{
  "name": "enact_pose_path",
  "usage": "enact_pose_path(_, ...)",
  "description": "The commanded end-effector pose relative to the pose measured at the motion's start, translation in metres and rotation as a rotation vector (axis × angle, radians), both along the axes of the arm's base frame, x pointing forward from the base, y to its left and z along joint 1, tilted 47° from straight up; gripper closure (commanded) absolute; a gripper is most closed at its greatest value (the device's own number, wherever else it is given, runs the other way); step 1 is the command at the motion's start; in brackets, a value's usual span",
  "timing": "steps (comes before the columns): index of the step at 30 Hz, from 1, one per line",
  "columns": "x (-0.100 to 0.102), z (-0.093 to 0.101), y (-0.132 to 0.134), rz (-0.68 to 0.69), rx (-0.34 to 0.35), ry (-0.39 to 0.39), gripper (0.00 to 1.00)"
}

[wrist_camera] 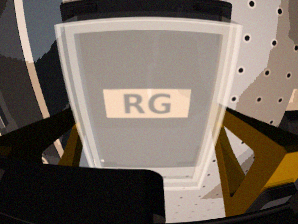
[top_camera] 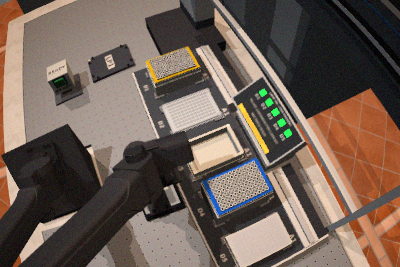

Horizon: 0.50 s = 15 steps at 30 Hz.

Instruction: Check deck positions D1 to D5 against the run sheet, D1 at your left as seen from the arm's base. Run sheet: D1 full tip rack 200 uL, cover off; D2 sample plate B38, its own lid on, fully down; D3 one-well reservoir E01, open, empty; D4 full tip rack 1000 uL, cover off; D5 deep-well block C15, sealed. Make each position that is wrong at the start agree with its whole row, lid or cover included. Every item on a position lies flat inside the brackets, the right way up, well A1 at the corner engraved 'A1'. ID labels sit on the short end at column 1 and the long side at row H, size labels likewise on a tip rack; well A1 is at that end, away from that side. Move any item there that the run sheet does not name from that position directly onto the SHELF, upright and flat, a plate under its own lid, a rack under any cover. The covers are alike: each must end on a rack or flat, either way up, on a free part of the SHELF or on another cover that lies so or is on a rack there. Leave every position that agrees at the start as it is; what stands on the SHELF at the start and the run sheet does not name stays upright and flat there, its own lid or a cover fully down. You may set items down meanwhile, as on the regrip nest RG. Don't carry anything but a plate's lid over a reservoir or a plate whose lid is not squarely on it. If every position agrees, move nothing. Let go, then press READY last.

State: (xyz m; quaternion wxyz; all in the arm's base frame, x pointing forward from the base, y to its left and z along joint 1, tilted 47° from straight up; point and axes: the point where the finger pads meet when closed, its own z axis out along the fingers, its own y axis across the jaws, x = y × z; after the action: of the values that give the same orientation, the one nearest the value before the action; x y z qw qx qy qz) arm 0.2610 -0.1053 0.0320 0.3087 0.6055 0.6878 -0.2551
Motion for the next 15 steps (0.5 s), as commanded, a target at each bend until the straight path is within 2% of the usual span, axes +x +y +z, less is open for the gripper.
enact_pose_path(1,0.016,0.016,0.010,0.010,0.005,-0.050,1.00)
enact_pose_path(15,0.014,0.031,0.025,0.010,0.006,-0.053,1.00)
